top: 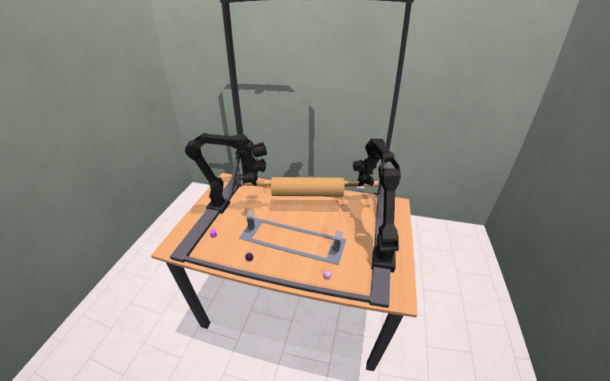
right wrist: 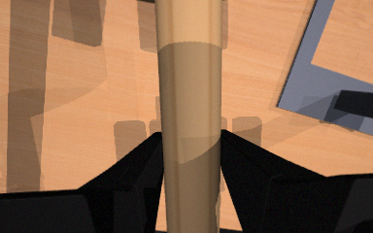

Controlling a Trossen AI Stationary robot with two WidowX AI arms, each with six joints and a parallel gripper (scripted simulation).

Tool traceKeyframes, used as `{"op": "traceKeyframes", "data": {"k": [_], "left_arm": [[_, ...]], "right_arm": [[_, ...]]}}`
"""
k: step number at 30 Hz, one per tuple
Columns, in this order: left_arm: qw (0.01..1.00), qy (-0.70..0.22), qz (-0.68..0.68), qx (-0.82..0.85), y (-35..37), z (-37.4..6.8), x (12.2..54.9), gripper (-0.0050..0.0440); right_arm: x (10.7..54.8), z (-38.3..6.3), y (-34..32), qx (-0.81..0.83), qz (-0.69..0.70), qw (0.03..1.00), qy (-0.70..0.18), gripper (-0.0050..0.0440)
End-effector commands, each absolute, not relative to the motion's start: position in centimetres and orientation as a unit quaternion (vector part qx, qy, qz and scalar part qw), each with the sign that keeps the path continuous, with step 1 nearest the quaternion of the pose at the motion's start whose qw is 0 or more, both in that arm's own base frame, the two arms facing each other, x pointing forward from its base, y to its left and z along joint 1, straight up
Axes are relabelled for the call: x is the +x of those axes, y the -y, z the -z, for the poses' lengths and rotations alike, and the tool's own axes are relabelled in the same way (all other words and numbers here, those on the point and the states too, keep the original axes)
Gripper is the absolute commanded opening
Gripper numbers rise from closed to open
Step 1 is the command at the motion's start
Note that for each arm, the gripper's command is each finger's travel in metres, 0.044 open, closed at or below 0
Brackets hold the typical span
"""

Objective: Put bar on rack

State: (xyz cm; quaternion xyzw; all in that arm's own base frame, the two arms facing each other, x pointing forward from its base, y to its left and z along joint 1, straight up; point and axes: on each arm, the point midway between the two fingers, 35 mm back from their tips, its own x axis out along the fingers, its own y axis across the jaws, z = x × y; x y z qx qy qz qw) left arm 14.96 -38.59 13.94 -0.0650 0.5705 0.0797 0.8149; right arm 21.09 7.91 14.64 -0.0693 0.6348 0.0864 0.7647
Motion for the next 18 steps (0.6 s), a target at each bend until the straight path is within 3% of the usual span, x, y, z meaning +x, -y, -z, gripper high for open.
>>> {"op": "traceKeyframes", "data": {"k": [1, 18], "left_arm": [[0.819, -0.564, -0.052, -0.098, 39.1, -16.9, 14.8, 0.0050], [0.818, -0.566, -0.057, -0.087, 38.1, -16.3, 14.8, 0.0050]], "right_arm": [[21.5, -16.1, -8.1, -0.066, -0.091, 0.781, -0.614, 0.0050], [21.4, -16.1, -7.7, -0.063, -0.090, 0.781, -0.615, 0.0050]]}}
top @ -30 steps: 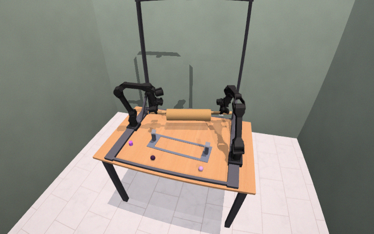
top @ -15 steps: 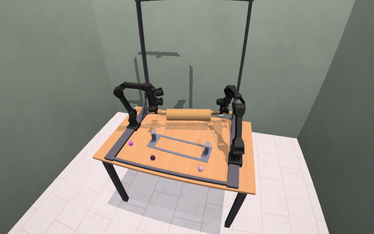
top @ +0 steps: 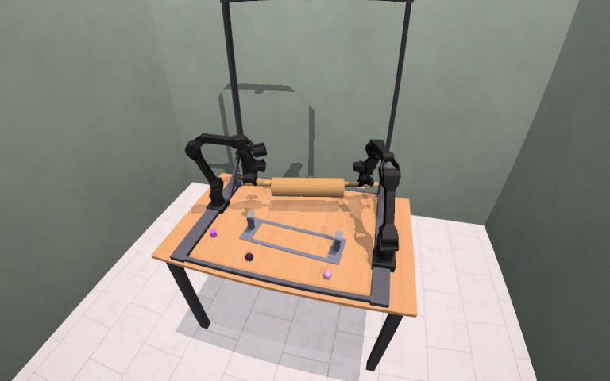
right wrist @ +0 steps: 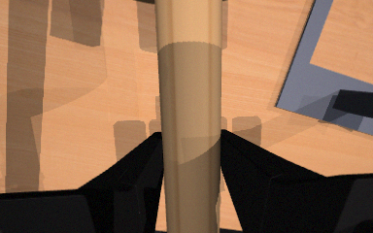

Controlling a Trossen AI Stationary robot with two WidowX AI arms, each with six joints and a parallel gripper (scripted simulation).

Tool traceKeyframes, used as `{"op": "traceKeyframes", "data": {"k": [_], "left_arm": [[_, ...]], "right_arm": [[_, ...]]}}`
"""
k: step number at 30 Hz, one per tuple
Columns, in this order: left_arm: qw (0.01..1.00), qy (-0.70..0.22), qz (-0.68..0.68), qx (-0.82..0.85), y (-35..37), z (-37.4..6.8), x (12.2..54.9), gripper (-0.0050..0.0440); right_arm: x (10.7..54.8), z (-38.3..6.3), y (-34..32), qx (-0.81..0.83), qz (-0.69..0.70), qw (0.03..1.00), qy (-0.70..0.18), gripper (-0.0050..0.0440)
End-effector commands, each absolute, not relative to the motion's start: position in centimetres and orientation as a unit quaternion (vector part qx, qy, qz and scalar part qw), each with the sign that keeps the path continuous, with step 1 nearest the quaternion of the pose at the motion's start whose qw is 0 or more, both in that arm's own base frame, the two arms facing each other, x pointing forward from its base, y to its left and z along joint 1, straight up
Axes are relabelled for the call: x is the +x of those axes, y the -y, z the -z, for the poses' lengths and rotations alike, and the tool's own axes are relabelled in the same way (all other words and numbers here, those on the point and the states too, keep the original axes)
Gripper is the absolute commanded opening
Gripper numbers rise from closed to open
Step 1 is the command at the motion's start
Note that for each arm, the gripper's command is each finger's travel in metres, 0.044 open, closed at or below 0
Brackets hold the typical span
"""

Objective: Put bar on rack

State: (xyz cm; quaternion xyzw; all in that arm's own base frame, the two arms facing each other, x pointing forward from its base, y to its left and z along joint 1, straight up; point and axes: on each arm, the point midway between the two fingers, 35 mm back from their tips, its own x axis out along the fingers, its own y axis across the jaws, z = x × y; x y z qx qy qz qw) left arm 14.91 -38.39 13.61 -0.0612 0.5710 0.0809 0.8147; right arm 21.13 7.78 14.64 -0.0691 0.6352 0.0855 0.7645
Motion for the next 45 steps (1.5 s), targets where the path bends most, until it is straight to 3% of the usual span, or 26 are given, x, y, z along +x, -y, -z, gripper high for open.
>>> {"op": "traceKeyframes", "data": {"k": [1, 45], "left_arm": [[0.818, -0.566, -0.056, -0.089, 38.0, -16.4, 14.9, 0.0050], [0.821, -0.567, -0.027, -0.069, 29.4, -16.5, 14.8, 0.0050]], "right_arm": [[21.4, -16.1, -7.7, -0.063, -0.089, 0.781, -0.615, 0.0050], [20.6, -16.2, -2.9, -0.044, -0.059, 0.780, -0.621, 0.0050]]}}
